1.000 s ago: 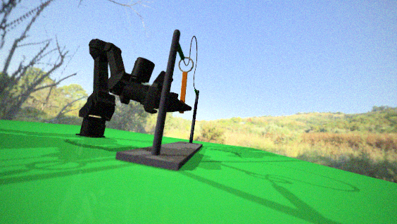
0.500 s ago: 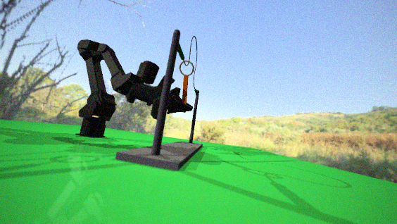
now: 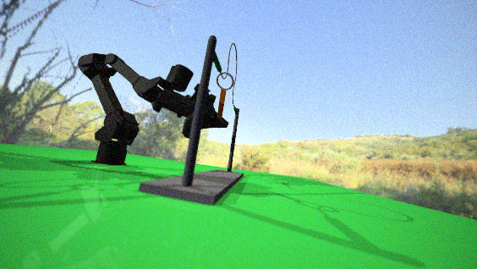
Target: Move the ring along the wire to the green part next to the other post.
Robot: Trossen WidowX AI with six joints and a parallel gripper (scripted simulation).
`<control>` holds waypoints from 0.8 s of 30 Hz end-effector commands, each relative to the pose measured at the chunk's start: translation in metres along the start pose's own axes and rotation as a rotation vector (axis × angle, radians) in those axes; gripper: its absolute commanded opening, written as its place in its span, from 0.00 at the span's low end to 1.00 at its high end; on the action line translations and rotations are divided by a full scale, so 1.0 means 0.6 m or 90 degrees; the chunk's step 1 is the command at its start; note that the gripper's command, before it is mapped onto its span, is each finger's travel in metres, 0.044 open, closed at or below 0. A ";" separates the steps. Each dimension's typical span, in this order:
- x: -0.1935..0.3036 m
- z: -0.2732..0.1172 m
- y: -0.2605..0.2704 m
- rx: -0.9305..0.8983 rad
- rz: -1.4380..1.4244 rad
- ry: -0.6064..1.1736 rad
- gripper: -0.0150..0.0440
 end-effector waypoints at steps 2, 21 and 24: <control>-0.015 -0.011 0.023 -0.027 0.036 0.013 0.00; -0.035 -0.043 0.069 -0.101 0.155 0.088 0.00; -0.038 -0.046 0.073 -0.111 0.167 0.096 0.00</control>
Point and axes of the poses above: the point midway between the two fingers, 35 mm back from their tips, its own z axis out along the fingers, its own y axis across the jaws, x = y × z, the point moved 1 cm from there along -z, back along the fingers, and after that the axes turned 13 degrees about -z, right-handed, at the moved point
